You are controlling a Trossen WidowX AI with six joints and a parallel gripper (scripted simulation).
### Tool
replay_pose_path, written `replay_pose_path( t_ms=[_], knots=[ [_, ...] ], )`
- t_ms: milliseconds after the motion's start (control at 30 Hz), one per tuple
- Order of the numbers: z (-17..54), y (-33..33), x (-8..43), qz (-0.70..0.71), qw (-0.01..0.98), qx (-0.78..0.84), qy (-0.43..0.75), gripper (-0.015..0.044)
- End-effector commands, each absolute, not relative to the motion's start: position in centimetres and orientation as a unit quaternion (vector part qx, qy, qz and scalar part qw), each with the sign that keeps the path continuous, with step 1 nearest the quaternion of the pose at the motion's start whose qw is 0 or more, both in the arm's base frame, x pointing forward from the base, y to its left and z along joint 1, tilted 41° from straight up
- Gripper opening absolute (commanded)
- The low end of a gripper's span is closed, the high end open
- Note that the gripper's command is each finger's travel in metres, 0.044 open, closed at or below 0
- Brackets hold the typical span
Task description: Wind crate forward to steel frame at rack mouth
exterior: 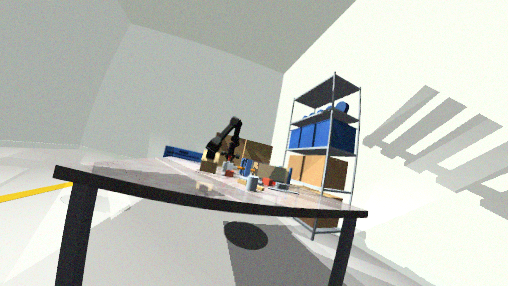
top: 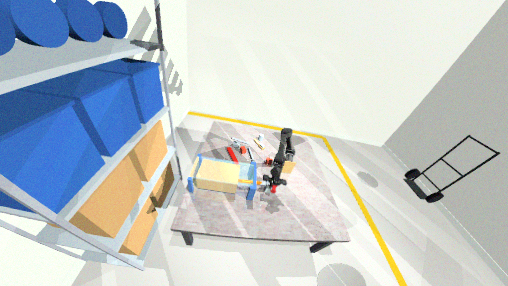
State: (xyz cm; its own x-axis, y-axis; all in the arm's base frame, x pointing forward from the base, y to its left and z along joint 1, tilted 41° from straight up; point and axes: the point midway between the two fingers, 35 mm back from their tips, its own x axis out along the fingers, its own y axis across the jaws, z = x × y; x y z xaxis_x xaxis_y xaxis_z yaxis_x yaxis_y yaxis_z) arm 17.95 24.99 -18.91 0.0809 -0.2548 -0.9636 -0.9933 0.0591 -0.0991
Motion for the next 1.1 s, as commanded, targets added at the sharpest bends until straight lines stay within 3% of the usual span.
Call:
replay_pose_path(
  t_ms=[0,367,667,1067],
  knots=[
    [-18.9,25.0,18.0,0.391,0.472,-0.564,0.554,0.0157],
    [-18.9,25.0,18.0,0.391,0.472,-0.564,0.554,0.0440],
    [-17.6,27.4,18.3,0.368,0.444,-0.577,0.579,0.0440],
    [-10.6,32.5,17.6,0.285,0.366,-0.622,0.630,0.0440]
  ],
)
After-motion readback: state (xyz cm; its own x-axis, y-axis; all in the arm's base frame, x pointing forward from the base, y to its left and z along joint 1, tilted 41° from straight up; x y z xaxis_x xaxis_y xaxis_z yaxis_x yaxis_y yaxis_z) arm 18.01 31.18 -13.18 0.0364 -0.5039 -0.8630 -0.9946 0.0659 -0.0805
